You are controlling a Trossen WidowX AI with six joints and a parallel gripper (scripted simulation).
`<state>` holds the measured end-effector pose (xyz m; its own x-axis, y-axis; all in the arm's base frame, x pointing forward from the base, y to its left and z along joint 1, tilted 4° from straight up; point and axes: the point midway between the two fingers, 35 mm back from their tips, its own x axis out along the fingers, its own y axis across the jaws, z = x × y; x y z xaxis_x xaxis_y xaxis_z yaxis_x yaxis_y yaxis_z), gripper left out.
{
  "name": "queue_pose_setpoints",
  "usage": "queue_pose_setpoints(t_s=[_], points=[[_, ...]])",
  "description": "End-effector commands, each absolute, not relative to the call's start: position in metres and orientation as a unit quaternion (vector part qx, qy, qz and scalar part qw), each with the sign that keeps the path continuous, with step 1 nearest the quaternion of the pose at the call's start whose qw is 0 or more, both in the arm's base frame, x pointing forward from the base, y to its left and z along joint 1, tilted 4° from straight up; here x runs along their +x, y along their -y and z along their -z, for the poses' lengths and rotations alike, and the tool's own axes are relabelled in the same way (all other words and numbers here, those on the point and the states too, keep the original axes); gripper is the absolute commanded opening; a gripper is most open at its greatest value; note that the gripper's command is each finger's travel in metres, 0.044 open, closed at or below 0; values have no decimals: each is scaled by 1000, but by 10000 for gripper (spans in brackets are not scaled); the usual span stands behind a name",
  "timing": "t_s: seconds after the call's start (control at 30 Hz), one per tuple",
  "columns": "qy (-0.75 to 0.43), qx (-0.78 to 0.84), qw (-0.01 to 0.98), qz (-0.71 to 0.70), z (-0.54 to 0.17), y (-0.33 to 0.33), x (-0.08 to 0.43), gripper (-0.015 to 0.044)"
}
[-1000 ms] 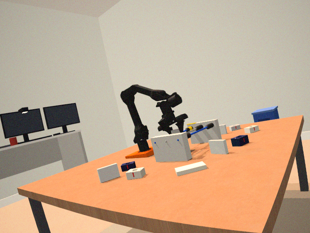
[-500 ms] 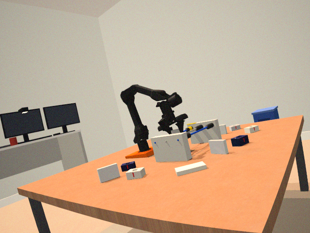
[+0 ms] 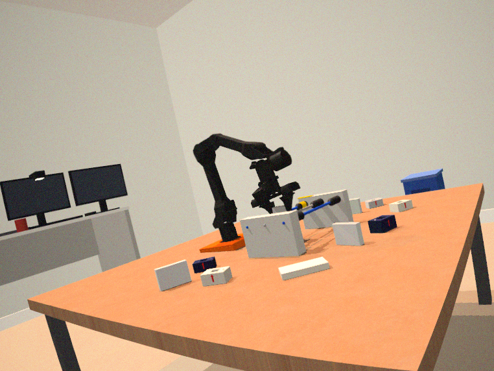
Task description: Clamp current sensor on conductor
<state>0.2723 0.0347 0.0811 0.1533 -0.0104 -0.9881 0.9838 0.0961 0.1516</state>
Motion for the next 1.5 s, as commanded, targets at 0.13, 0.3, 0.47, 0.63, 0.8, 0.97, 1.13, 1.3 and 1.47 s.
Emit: queue_pose_setpoints(t_s=[0.13, 0.3, 0.47, 0.63, 0.8, 0.97, 1.13, 1.3, 1.47], points=[[-479, 508, 564, 440, -81, -35, 272, 0], [-479, 508, 564, 440, -81, -35, 272, 0], [-479, 508, 564, 440, -82, -35, 273, 0], [-479, 508, 564, 440, -82, -35, 273, 0], [-479, 508, 564, 441, -79, -35, 273, 0], [-479, 508, 565, 440, -81, -35, 274, 79], [-479, 508, 565, 440, -81, -35, 274, 210], [-479, 508, 565, 440, -81, -35, 274, 268], [-479, 508, 565, 440, -81, -35, 274, 268]])
